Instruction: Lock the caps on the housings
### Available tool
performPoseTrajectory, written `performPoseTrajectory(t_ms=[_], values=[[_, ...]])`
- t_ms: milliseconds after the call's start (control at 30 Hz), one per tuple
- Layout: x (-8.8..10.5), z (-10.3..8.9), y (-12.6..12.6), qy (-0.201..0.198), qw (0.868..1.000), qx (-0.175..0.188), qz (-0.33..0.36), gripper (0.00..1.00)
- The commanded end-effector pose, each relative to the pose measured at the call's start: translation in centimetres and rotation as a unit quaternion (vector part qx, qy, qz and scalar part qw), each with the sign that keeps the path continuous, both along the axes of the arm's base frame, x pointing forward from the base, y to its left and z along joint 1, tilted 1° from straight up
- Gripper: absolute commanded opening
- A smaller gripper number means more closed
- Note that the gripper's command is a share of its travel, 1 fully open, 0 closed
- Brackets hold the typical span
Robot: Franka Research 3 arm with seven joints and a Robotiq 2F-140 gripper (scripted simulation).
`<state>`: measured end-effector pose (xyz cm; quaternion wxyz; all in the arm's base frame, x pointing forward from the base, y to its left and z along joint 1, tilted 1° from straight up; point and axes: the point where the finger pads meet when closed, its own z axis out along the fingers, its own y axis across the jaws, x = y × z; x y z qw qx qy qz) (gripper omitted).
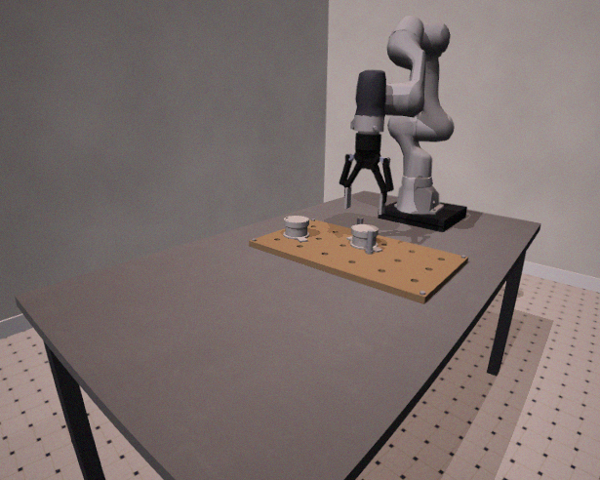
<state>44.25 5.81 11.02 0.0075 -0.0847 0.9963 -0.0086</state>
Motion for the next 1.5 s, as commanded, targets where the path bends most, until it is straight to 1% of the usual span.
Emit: performPoseTrajectory(t_ms=[0, 433, 467, 533, 600, 667, 1467], values=[[-0.33, 0.33, -0.06, 0.005, 1.000, -0.002, -0.003, 0.78], [-0.34, 0.61, -0.05, 0.005, 1.000, -0.002, -0.001, 0.78], [-0.36, 0.61, -0.03, 0.005, 1.000, -0.002, 0.009, 0.78], [-0.46, 0.60, 0.06, 0.006, 0.998, -0.003, 0.058, 0.78], [-0.60, 0.59, 0.17, 0.007, 0.993, -0.003, 0.117, 0.78], [-0.66, 0.58, 0.23, 0.008, 0.989, -0.004, 0.147, 0.78], [-0.67, 0.58, 0.23, 0.008, 0.989, -0.004, 0.149, 0.78]])
